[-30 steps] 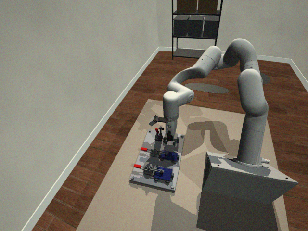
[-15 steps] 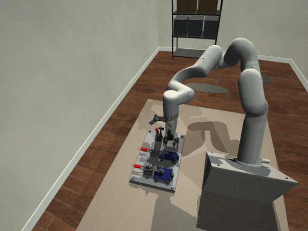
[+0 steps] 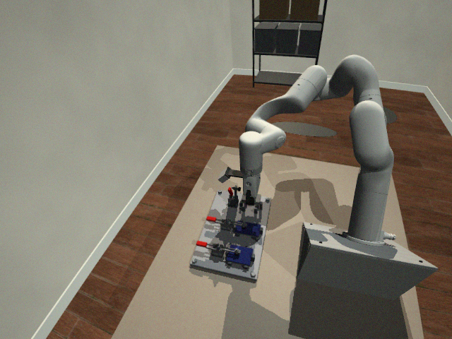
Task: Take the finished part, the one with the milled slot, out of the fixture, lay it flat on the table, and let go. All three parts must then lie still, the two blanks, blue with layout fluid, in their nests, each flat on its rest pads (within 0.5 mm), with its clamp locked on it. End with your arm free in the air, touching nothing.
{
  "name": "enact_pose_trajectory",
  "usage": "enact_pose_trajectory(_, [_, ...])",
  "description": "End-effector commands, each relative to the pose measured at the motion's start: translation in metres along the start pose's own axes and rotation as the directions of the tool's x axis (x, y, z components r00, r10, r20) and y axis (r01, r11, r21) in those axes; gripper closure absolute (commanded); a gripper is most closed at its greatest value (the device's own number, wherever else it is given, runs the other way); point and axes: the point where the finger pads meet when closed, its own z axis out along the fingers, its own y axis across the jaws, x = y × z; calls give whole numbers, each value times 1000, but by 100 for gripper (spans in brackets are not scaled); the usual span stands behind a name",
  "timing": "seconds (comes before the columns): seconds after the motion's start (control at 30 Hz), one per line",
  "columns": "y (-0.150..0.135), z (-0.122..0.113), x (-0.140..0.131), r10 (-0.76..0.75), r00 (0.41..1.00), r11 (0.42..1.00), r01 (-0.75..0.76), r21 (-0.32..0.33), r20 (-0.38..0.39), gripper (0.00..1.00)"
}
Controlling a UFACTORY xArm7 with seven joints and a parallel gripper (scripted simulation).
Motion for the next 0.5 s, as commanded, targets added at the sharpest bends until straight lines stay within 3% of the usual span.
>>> enact_pose_trajectory(0.0, [0, -8, 0, 0, 1000, 1000, 0, 1, -5, 100])
enact_pose_trajectory(0.47, [0, -30, -5, 0, 1000, 1000, 0, 1, -5, 100])
